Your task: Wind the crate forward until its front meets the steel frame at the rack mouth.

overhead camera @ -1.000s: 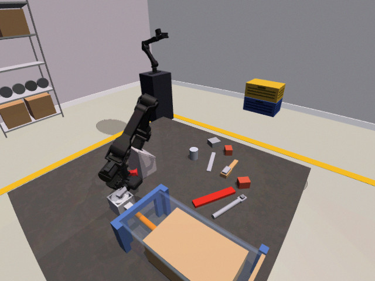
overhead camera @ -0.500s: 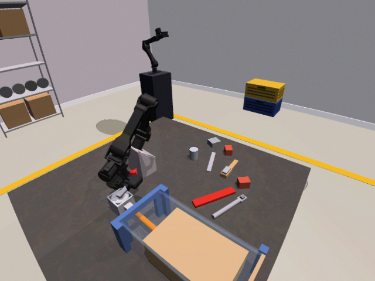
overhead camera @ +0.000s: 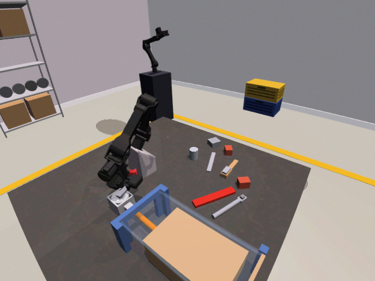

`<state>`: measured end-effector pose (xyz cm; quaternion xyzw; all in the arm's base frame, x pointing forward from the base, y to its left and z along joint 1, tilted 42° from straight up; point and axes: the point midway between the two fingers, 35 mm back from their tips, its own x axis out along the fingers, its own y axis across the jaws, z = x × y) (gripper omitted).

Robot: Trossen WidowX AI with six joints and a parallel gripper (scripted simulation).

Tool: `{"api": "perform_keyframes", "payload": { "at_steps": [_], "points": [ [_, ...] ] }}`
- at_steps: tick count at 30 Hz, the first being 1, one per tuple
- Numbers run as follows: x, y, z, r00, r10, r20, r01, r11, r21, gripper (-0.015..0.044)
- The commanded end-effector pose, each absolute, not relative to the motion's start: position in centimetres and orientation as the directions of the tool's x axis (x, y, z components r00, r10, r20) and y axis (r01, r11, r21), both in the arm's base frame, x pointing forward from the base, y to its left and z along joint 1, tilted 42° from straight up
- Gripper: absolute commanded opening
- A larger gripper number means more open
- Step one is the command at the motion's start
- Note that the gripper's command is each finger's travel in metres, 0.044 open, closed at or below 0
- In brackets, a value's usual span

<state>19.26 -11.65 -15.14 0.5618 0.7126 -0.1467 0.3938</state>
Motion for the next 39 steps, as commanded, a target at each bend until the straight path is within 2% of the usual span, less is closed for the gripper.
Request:
{"api": "perform_keyframes", "payload": {
  "at_steps": [1, 39],
  "points": [
    [19.25, -11.41, -15.45, -0.065, 0.684, -0.727, 0.923, 0.318, 0.217, 0.0],
    [19.25, -11.36, -15.48, -0.063, 0.684, -0.726, 0.931, 0.303, 0.204, 0.0]
  ]
}}
